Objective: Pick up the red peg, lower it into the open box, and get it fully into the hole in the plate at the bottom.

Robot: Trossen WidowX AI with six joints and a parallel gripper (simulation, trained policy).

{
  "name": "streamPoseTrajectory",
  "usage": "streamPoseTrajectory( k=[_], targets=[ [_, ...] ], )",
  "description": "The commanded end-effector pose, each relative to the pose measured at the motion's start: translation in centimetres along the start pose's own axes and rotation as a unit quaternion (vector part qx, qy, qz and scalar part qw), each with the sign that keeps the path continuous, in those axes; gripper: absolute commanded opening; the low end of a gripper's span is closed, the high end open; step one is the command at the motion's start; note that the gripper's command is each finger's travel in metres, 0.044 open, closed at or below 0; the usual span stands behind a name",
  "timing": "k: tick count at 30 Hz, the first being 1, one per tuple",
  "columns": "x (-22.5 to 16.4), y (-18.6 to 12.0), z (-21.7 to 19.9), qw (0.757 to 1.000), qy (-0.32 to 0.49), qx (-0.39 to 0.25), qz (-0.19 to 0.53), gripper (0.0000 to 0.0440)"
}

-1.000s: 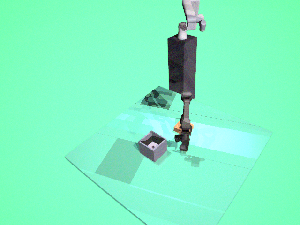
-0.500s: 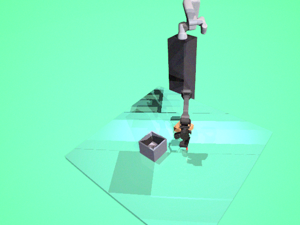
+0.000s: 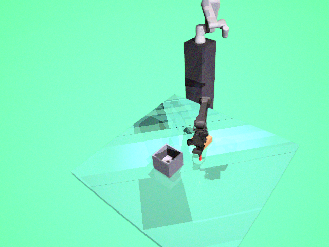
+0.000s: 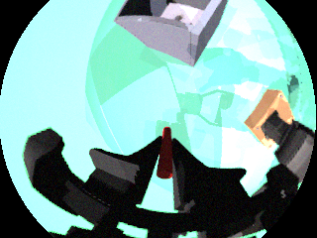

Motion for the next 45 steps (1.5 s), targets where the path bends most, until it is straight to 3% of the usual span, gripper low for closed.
streamPoseTrajectory(
  k=[1,19,45],
  targets=[
    [0.8,-1.3,0.4,1.000,0.002,0.014,-0.012,0.0000],
    [6.6,-5.1,1.8,0.995,0.046,0.028,-0.085,0.0000],
    [14.7,-5.0,3.0,0.989,0.100,-0.019,-0.107,0.0000]
  ],
)
Point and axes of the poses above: the point midway between the two fingers, 35 mm back from their tips, its own y axis out along the fingers, its own z axis across the jaws, x = y × z, the point moved 7 cm from there along -y, back along the fingers, and after that the axes turned 4 degrees about y, right-handed, at the moved point
